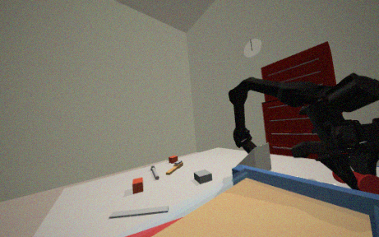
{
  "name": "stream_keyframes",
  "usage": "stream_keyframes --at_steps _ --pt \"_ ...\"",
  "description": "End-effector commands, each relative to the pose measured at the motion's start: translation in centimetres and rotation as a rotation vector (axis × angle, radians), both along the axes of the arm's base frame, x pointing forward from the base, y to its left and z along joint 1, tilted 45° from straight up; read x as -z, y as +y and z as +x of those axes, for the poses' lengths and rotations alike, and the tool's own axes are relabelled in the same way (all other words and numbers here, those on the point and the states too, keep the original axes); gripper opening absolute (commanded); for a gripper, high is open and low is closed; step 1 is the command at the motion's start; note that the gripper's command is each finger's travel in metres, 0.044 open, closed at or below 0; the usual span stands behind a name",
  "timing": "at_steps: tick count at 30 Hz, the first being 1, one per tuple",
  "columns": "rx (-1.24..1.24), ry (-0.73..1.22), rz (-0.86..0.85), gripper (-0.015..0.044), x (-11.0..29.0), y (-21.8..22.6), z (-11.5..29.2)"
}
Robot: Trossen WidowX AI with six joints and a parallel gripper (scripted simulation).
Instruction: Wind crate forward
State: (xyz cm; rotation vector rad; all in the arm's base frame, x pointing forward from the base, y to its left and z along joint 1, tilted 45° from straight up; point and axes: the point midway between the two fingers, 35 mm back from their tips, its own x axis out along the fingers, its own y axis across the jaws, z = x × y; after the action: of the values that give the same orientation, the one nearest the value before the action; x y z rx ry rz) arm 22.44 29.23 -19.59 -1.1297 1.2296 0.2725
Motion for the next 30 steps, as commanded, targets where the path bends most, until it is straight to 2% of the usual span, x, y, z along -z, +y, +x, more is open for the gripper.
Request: stream_keyframes --at_steps 1,30 --pt "-0.004 0.033 0.005 0.0000 0.6 0.4 -1.7" --pt "-0.004 0.036 0.006 0.0000 1.4 0.9 -5.5"
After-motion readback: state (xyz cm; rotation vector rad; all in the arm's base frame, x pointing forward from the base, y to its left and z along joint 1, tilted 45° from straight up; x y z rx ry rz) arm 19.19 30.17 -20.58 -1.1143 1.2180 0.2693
